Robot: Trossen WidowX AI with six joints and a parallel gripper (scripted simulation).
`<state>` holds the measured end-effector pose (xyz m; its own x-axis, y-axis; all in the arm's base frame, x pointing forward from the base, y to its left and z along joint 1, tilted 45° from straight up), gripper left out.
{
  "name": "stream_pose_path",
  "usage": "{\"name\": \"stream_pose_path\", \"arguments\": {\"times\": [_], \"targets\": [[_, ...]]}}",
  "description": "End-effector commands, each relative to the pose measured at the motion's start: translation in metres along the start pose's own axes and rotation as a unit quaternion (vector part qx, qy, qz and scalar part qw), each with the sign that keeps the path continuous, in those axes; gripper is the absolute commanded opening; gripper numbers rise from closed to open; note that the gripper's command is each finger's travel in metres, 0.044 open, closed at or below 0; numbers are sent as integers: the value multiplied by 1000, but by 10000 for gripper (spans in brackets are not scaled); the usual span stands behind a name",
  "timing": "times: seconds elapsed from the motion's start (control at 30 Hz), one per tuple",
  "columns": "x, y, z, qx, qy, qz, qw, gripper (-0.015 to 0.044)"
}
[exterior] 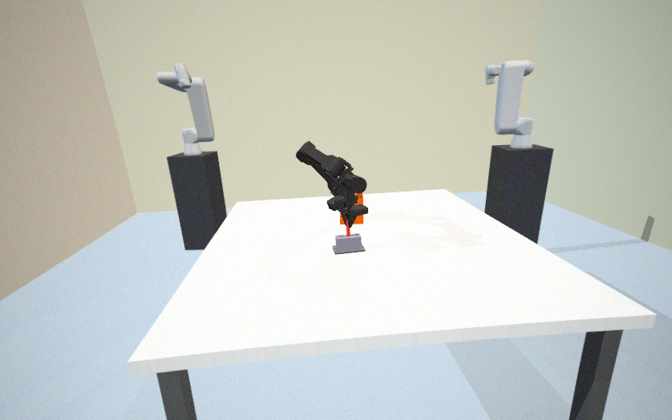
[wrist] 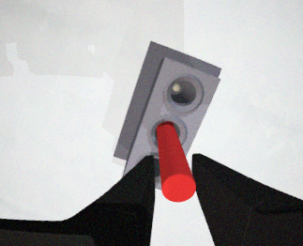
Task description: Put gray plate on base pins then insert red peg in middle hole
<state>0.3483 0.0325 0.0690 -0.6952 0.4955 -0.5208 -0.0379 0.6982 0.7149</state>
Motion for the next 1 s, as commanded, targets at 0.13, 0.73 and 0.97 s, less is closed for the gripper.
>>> {"name": "stream_pose_path", "arguments": {"times": [0.13,0.73,0.97], "targets": [[0,0,0,0,0,0,1000,150],[1,10,0,1,3,-2,1000,150],[1,16,0,1,3,-2,1000,150]]}}
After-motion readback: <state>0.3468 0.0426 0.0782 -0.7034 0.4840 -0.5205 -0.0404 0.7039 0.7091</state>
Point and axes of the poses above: the point midway between the two fingers, 35 mm back from their tips, its own y axis back along the fingers, its own z axis across the jaws, x = y × z, the point moved 2 cm from there along y, back along the fingers, and after that the axes turned 11 degrees about y, right-handed, at the moved point
